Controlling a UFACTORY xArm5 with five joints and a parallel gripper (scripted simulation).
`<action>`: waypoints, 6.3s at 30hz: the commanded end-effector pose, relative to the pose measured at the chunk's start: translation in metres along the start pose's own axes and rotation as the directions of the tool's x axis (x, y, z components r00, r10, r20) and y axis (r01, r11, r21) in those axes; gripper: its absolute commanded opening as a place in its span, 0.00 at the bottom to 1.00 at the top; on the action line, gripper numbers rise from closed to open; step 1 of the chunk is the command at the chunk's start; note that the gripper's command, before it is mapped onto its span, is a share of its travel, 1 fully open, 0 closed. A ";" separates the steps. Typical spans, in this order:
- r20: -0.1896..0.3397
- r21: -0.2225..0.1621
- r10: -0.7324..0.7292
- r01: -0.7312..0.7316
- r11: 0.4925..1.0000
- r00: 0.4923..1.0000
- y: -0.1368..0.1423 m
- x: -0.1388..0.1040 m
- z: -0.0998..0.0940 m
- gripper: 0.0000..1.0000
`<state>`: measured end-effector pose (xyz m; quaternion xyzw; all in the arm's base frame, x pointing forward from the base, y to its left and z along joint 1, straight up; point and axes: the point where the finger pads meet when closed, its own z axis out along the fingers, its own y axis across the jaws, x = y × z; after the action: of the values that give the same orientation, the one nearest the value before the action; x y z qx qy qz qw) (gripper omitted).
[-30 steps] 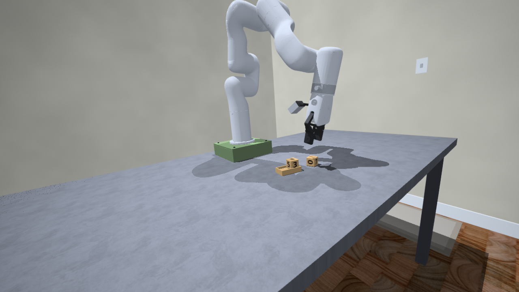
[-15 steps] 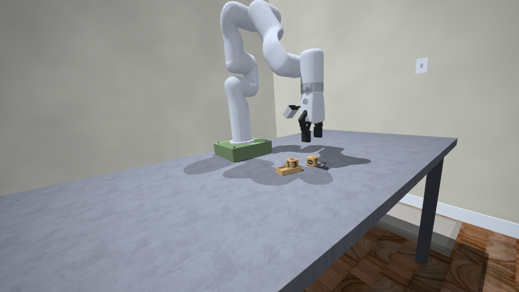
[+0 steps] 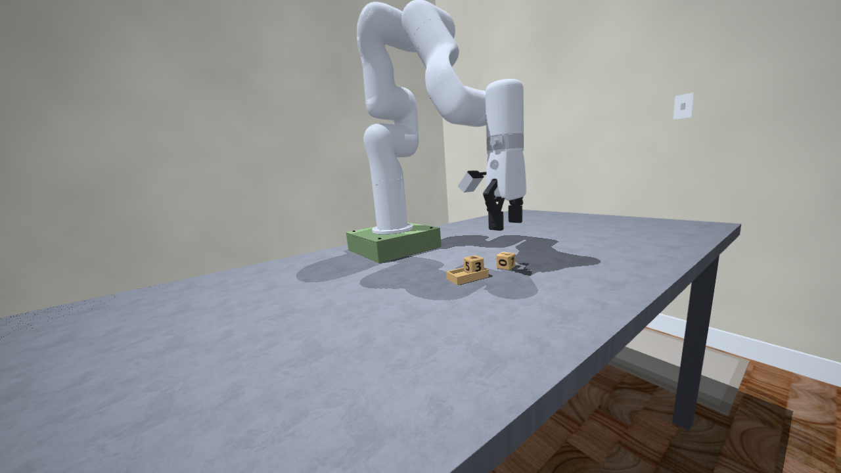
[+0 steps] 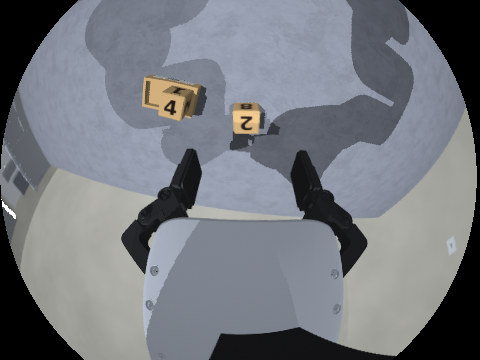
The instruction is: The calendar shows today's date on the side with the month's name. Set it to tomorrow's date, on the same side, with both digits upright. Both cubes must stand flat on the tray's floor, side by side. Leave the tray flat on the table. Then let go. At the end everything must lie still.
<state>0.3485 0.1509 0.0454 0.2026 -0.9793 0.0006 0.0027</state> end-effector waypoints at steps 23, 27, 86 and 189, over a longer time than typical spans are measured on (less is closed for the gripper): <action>0.003 -0.002 0.489 -0.489 0.872 0.872 0.000 -0.001 -0.002 1.00; 0.003 -0.002 0.594 -0.594 0.805 0.805 0.000 -0.001 -0.002 1.00; -0.002 -0.003 0.798 -0.798 -0.602 -0.602 -0.001 0.001 -0.003 1.00; -0.004 0.000 0.005 -0.005 -1.000 -1.000 -0.001 0.002 0.012 0.49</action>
<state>0.3455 0.1487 0.0358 -0.9788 -0.2049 0.0026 -0.0005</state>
